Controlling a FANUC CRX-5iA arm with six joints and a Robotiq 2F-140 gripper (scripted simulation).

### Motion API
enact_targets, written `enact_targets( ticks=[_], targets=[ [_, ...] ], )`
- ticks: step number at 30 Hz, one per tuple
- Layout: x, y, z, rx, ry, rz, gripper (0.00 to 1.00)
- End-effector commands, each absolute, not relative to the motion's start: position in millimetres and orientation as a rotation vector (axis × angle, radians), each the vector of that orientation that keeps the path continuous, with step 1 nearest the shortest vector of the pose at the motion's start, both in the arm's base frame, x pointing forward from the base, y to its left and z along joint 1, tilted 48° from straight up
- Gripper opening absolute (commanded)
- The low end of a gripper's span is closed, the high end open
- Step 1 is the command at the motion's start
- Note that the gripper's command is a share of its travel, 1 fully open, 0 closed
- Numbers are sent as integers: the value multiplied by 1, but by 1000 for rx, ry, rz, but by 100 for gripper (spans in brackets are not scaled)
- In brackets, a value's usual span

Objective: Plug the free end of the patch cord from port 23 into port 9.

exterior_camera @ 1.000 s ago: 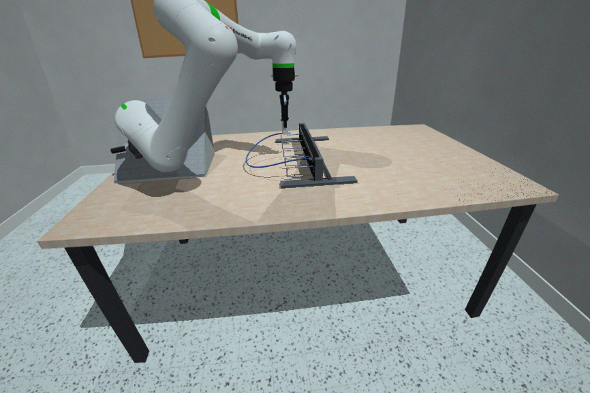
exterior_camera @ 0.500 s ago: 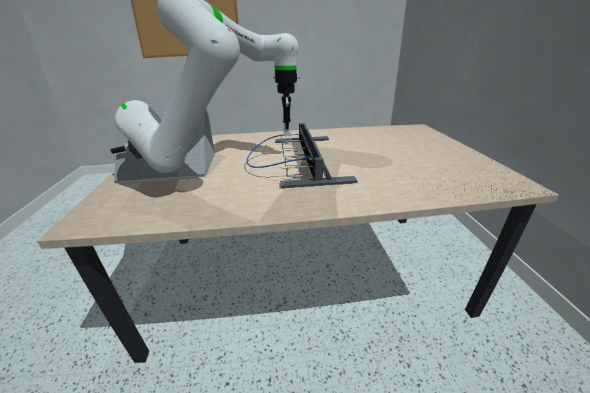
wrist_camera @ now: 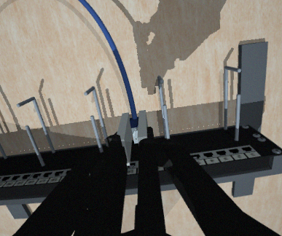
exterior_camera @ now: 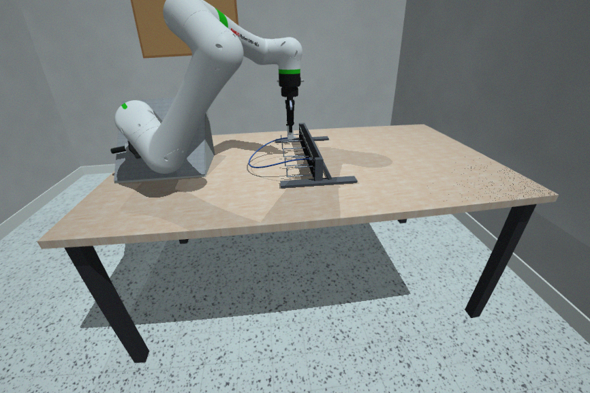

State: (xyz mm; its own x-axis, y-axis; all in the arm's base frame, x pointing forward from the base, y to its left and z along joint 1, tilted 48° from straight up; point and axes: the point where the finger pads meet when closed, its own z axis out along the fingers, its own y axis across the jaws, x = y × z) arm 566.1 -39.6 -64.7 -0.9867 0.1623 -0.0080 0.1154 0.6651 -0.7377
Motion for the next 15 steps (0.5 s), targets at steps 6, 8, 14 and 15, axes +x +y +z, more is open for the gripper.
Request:
enact_targets(
  ticks=[6, 8, 14, 15],
  targets=[
    [571, -44, -68, -235, -2814, 1240, 0],
    [571, -44, -68, -235, -2814, 1240, 0],
    [571, -44, -68, -235, -2814, 1240, 0],
    [571, -44, -68, -235, -2814, 1240, 0]
  ],
)
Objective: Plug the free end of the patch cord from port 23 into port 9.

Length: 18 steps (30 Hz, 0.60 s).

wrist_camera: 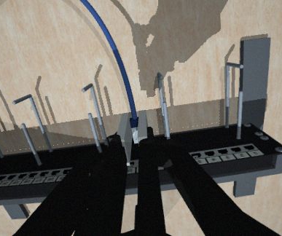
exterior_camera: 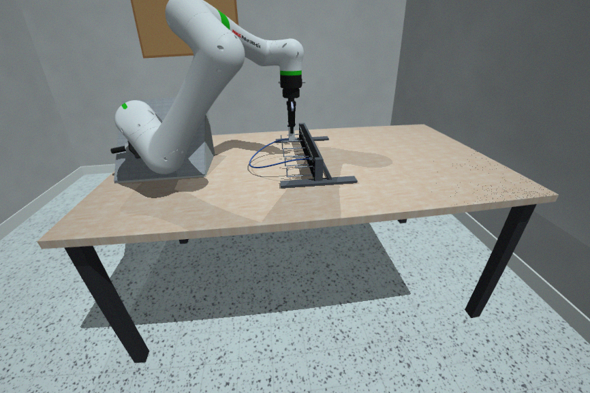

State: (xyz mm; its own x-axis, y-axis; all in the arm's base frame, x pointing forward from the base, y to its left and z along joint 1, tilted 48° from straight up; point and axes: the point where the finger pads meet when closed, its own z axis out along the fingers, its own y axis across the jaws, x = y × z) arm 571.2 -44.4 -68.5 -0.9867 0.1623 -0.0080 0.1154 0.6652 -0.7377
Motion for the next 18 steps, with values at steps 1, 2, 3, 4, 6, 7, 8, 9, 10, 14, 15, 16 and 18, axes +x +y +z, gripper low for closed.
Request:
enact_targets(
  ticks=[1, 2, 3, 4, 6, 7, 8, 9, 10, 14, 15, 16, 18],
  targets=[
    [571, -44, -68, -235, -2814, 1240, 0],
    [571, -44, -68, -235, -2814, 1240, 0],
    [571, -44, -68, -235, -2814, 1240, 0],
    [571, -44, -68, -235, -2814, 1240, 0],
    [571, -44, -68, -235, -2814, 1240, 0],
    [571, -44, -68, -235, -2814, 1240, 0],
    [571, -44, -68, -235, -2814, 1240, 0],
    [571, -44, -68, -235, -2814, 1240, 0],
    [571, -44, -68, -235, -2814, 1240, 0],
    [572, -44, -68, -234, -2814, 1240, 0],
    [572, -44, -68, -234, -2814, 1240, 0],
    [573, -44, -68, -234, -2814, 1240, 0],
    [575, -45, -68, -234, -2815, 1240, 0]
  ],
)
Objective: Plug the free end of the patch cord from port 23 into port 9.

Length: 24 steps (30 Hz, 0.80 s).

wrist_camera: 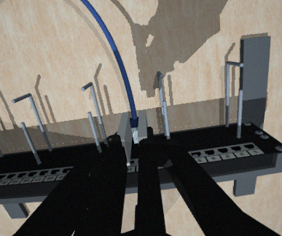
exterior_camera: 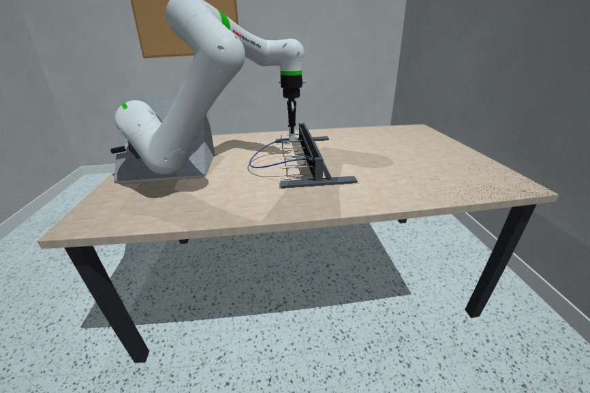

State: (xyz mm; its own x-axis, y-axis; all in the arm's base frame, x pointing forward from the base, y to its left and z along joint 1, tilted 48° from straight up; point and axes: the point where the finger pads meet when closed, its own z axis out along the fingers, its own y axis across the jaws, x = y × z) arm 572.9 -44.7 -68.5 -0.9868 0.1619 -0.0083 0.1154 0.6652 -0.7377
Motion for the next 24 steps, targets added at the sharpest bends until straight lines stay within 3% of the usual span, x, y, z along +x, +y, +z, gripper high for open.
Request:
enact_targets(
  ticks=[1, 24],
  targets=[
    [576, -45, -68, -234, -2815, 1240, 0],
    [597, -48, -68, -234, -2815, 1240, 0]
  ],
)
